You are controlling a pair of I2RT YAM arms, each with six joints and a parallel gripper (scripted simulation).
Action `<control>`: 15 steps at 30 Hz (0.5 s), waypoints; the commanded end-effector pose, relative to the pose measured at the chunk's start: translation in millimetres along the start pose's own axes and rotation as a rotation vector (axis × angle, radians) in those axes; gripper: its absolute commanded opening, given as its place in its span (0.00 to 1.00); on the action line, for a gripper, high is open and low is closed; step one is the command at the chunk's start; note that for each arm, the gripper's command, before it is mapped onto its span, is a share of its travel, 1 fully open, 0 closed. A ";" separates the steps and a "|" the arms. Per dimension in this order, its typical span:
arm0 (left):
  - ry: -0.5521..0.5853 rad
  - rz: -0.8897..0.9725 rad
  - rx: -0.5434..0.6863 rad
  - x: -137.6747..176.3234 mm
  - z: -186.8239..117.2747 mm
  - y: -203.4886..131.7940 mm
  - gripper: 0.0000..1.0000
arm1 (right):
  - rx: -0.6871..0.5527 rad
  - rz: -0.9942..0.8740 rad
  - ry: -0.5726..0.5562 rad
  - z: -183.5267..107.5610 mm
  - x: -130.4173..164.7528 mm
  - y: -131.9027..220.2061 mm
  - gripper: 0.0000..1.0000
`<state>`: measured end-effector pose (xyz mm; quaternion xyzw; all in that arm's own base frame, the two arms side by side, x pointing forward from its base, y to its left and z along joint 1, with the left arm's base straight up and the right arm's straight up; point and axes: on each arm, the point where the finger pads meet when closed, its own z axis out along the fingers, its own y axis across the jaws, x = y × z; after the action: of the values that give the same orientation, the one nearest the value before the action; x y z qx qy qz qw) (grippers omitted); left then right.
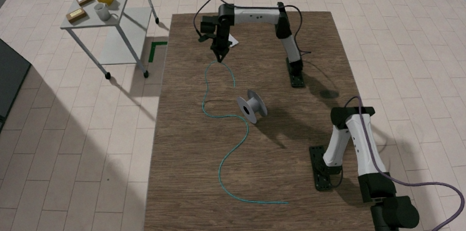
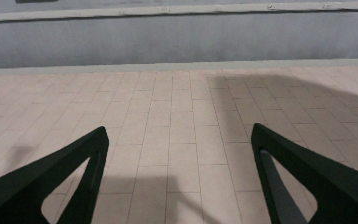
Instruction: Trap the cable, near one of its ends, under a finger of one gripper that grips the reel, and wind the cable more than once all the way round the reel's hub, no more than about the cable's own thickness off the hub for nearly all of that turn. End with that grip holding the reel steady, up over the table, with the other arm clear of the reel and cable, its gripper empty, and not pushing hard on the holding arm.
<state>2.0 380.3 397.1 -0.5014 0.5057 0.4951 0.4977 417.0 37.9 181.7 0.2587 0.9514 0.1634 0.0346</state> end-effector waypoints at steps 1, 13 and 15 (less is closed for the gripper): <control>-0.005 -0.006 -0.012 0.9 -0.4 2.4 0.95 | -0.028 -0.016 -0.021 -9.3 4.3 8.3 0.00; -0.005 -0.006 -0.012 0.9 -0.4 2.4 0.78 | -0.028 -0.016 -0.021 -9.3 4.4 8.3 0.00; -0.005 -0.006 -0.012 0.9 -0.4 2.4 0.75 | -0.028 -0.016 -0.021 -9.3 4.4 8.3 0.00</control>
<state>2.0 380.3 397.1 -0.5014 0.5057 0.4951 0.4977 417.0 37.9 181.8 0.2587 0.9514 0.1635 0.0347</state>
